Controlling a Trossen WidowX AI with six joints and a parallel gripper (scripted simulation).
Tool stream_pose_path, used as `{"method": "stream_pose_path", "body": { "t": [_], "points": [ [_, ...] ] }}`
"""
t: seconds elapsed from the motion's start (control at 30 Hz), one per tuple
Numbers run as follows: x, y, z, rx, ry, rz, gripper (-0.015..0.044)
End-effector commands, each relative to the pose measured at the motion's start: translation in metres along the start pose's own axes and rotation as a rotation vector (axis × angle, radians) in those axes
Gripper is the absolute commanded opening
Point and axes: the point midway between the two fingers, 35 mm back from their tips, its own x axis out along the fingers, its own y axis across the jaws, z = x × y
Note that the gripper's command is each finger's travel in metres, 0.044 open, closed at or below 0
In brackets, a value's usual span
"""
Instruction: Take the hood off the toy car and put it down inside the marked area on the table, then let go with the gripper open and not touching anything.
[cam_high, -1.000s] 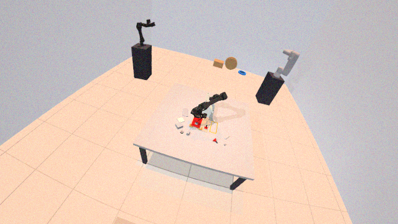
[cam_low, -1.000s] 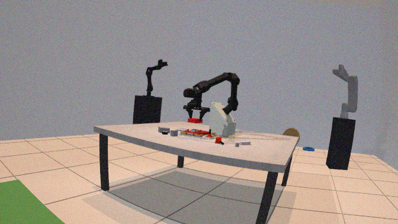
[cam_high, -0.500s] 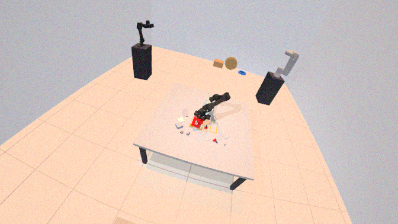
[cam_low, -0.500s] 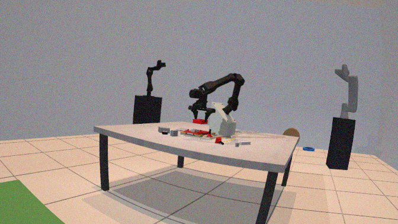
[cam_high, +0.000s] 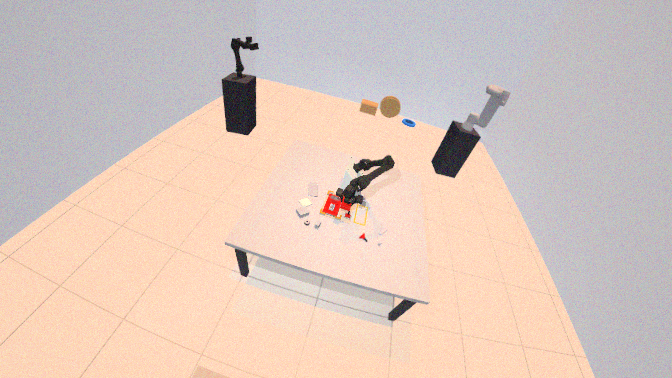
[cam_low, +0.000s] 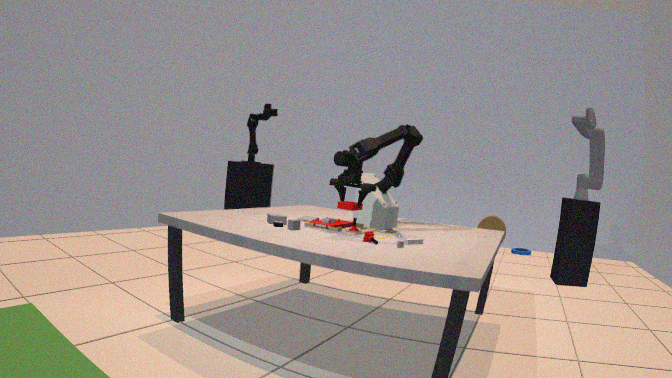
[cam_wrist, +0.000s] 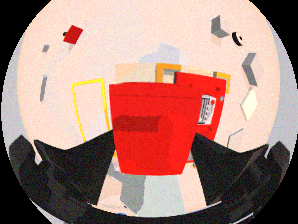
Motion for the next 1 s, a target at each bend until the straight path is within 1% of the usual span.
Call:
{"method": "stream_pose_path", "body": {
  "t": [0.0, 0.97],
  "points": [
    [-0.003, 0.018, -0.001, -0.004, -0.010, 0.004, 0.0000],
    [-0.007, 0.115, -0.039, -0.008, -0.007, 0.027, 0.0000]
  ]
}}
